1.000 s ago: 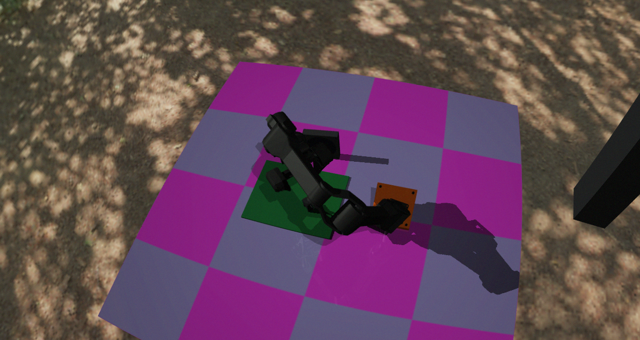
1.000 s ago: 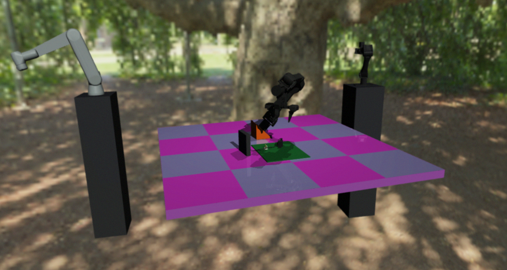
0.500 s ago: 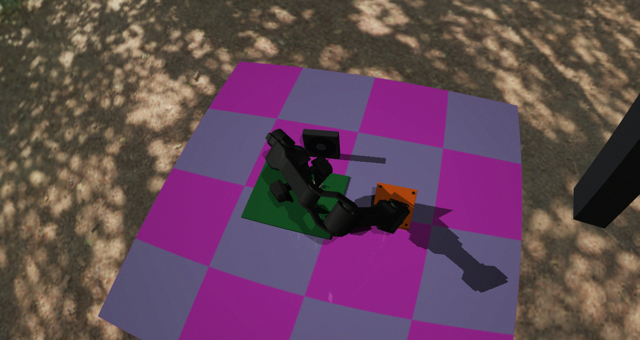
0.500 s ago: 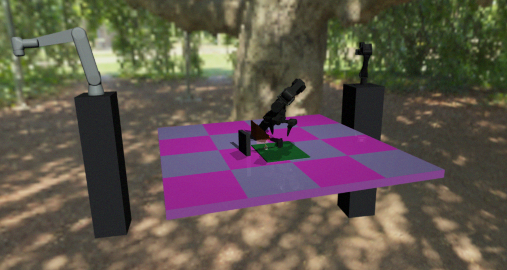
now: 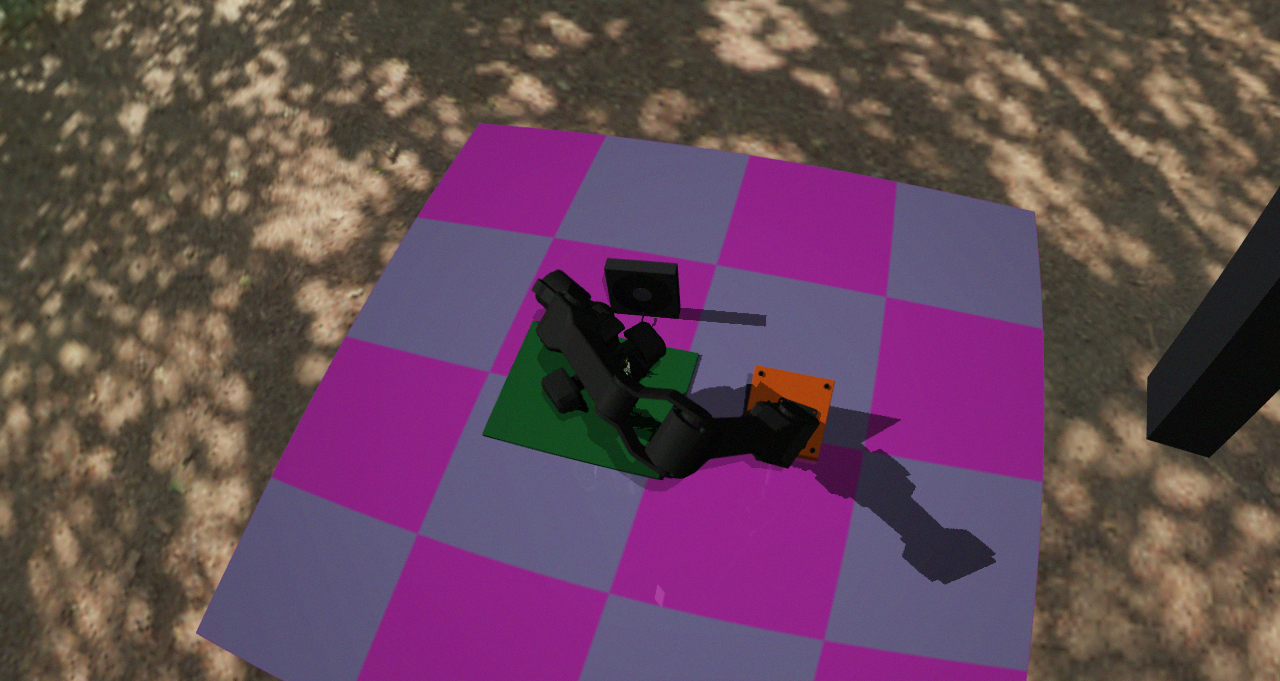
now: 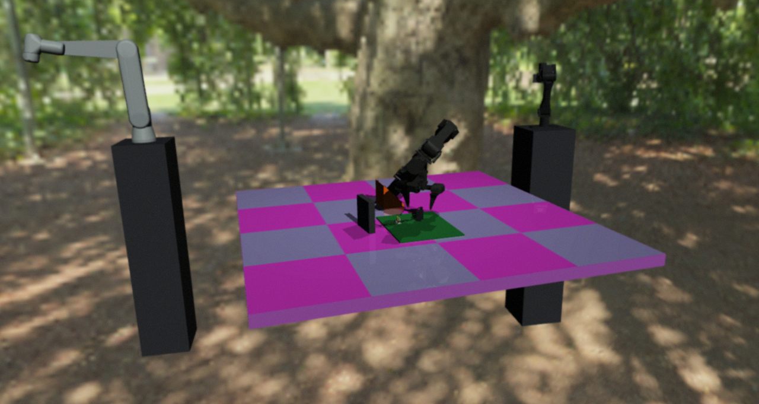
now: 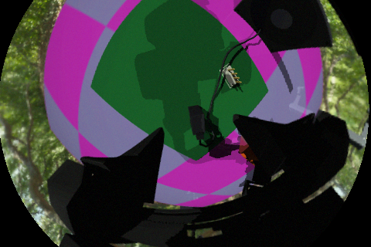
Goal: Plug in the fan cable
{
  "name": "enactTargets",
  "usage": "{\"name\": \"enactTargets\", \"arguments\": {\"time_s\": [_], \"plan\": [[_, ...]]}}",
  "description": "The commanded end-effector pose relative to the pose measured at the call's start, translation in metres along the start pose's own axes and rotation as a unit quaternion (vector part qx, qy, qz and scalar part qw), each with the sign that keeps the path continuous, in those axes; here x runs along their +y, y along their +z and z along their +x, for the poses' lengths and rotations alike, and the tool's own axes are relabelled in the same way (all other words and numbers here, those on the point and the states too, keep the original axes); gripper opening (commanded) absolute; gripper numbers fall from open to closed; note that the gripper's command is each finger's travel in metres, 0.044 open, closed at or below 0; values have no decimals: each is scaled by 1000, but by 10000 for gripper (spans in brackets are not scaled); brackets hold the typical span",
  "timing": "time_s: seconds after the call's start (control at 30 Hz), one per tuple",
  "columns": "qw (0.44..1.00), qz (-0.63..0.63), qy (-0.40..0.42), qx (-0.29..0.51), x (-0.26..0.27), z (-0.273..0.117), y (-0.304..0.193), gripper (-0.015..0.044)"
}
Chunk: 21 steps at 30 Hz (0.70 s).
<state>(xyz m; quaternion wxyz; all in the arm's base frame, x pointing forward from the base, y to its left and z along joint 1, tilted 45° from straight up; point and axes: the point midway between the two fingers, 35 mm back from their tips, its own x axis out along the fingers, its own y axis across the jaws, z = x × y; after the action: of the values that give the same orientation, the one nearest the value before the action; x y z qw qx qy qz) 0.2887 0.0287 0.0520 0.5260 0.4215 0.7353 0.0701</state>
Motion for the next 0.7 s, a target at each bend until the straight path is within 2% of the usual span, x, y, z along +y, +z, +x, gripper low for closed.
{"name": "enactTargets", "arguments": {"time_s": [0.0,0.67], "plan": [[1000,3,2,1,0,7,0,440],[1000,3,3,1,0,39,-1,440]]}}
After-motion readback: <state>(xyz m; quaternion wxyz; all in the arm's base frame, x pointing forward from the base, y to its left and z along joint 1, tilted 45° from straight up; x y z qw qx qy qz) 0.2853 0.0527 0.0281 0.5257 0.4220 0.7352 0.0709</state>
